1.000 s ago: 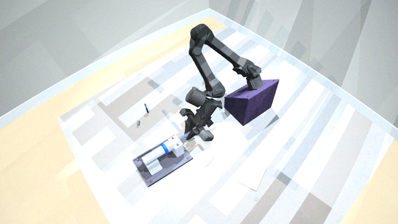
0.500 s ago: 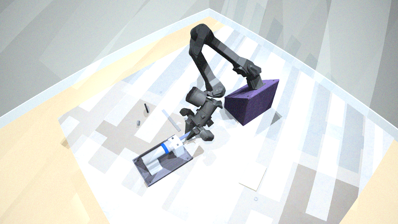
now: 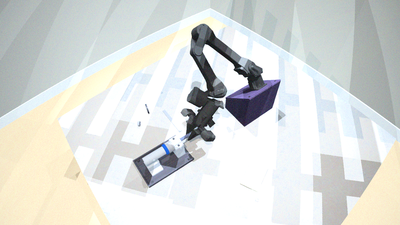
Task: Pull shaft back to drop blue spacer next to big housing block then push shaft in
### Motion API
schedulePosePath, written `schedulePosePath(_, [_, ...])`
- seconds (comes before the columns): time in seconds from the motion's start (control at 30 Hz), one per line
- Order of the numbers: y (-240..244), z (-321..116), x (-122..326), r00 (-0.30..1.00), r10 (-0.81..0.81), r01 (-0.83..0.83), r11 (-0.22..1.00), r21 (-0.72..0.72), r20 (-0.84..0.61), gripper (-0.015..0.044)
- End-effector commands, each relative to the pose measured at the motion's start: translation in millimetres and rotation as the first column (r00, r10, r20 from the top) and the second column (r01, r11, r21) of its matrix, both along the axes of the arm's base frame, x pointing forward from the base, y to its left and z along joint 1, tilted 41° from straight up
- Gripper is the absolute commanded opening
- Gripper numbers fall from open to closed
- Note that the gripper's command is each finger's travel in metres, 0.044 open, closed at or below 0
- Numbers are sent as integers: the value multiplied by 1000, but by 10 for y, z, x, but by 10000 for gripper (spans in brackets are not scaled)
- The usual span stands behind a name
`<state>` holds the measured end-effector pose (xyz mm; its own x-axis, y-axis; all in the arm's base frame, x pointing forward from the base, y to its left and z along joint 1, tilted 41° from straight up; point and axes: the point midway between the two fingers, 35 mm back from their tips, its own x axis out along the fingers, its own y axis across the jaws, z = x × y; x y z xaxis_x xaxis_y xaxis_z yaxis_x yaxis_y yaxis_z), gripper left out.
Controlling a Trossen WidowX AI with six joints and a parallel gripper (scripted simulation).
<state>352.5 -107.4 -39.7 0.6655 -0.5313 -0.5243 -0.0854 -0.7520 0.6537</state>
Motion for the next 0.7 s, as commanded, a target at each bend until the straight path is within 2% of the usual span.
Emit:
schedulePosePath(0.0, [1, -4, -21, 1000, 0, 0, 1000, -2, -3, 0])
schedulePosePath(0.67, [3, -4, -38, 1000, 0, 0, 1000, -2, -4, 0])
